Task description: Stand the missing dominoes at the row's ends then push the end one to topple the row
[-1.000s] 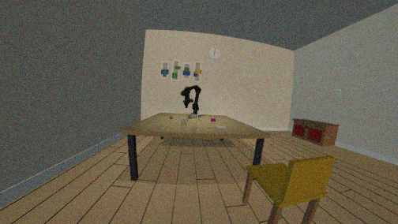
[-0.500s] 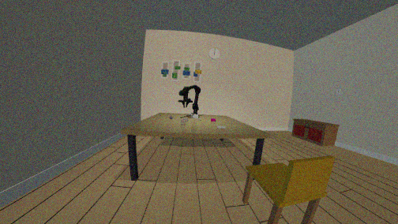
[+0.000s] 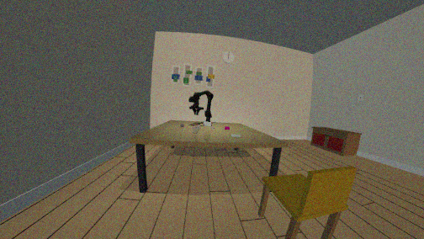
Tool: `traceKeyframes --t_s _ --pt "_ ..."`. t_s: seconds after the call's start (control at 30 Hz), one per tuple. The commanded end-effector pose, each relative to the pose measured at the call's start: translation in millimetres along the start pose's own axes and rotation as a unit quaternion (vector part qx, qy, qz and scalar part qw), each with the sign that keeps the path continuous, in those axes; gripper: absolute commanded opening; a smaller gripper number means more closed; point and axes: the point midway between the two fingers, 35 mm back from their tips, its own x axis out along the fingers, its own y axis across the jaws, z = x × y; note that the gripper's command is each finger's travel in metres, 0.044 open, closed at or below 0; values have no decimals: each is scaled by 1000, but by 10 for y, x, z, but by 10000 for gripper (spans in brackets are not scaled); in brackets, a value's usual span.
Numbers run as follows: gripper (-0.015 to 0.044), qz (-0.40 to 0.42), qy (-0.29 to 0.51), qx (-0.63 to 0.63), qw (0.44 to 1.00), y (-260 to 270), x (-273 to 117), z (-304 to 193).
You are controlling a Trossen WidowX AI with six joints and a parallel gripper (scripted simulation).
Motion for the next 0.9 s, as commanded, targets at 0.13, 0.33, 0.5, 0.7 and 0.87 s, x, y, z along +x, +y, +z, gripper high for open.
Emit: traceKeyframes --t_s 0.13,0.33,0.5,0.7,0.87 --pt "107 0 -8 465 885 -184 -39 148" --pt "107 0 -8 465 885 -184 -39 148" --pt "107 0 -8 465 885 -184 -39 148" --pt "107 -14 -22 456 889 -200 17 184" --pt "107 -59 -69 429 899 -245 184 302"
